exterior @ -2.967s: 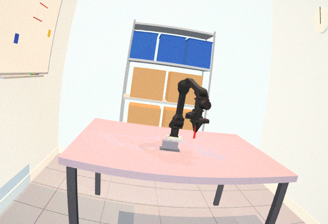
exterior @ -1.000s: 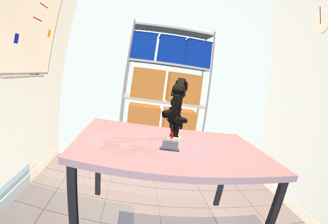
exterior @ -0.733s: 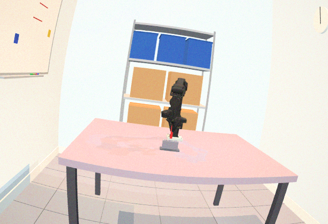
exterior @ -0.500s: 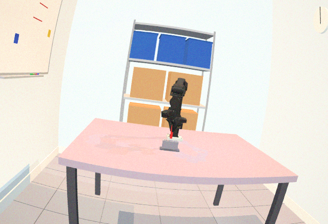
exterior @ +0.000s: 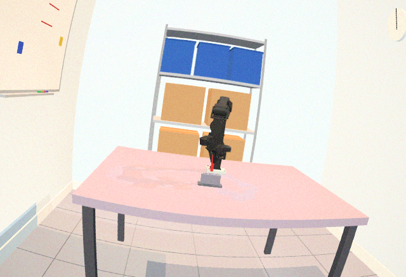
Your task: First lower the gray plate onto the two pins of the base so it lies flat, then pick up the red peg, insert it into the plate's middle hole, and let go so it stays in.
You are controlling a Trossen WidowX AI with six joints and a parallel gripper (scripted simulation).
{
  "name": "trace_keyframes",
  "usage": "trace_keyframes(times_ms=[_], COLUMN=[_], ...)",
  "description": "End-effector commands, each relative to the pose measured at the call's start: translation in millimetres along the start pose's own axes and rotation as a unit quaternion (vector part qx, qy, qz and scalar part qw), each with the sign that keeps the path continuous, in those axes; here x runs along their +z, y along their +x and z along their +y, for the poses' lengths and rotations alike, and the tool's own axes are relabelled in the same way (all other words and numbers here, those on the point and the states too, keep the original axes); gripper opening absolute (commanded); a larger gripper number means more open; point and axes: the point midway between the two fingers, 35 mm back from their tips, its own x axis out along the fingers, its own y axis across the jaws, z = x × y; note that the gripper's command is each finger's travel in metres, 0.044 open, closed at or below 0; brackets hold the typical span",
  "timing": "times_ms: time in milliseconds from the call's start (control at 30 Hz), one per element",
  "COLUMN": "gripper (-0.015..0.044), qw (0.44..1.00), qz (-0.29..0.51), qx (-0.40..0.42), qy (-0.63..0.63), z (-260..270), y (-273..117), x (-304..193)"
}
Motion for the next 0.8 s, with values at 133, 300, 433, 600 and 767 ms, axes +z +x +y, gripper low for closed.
trace_keyframes(times_ms=[133, 300, 433, 600, 767], gripper=[0.0, 0.0, 0.0, 0.0, 0.0], qw=[1.0, 1.0, 1.0, 1.0, 1.0], qz=[0.0, 0.001, 0.002, 0.002, 0.002], qx=[0.0, 0.0, 0.0, -0.001, -0.002], qy=[0.0, -0.001, -0.002, -0.002, -0.001], z=[0, 0, -1, -2, -2], y=[2, 9, 16, 17, 16], x=[0, -1, -2, -2, -2])
